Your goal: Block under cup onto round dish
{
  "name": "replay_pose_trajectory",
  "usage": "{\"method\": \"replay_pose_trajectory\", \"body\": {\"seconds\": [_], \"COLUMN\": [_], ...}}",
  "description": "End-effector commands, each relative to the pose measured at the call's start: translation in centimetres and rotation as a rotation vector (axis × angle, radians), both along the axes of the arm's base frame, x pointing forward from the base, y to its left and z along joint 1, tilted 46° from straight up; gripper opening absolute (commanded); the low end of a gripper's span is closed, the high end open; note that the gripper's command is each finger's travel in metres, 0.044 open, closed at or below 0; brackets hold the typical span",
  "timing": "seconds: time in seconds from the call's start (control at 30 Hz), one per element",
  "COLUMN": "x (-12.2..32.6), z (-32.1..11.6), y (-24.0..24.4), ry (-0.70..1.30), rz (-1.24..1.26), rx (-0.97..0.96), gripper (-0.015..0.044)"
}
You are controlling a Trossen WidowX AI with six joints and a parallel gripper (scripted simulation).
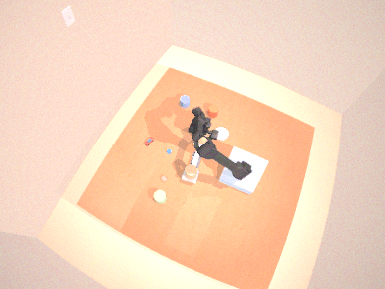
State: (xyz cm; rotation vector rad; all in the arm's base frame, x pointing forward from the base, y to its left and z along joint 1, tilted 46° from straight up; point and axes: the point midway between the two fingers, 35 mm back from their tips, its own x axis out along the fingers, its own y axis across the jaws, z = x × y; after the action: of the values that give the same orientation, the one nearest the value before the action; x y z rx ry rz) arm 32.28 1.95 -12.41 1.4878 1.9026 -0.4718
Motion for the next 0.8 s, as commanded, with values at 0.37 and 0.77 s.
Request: {"method": "replay_pose_trajectory", "body": {"seconds": [0.37,0.77], "x": [0.8,1.1], "z": [1.4,2.4], "y": [-1.7,-2.8], "ry": [-0.016,-0.016], "rz": [0.002,0.002], "rx": [-0.01,-0.012], "gripper": [0.0,0.0]}}
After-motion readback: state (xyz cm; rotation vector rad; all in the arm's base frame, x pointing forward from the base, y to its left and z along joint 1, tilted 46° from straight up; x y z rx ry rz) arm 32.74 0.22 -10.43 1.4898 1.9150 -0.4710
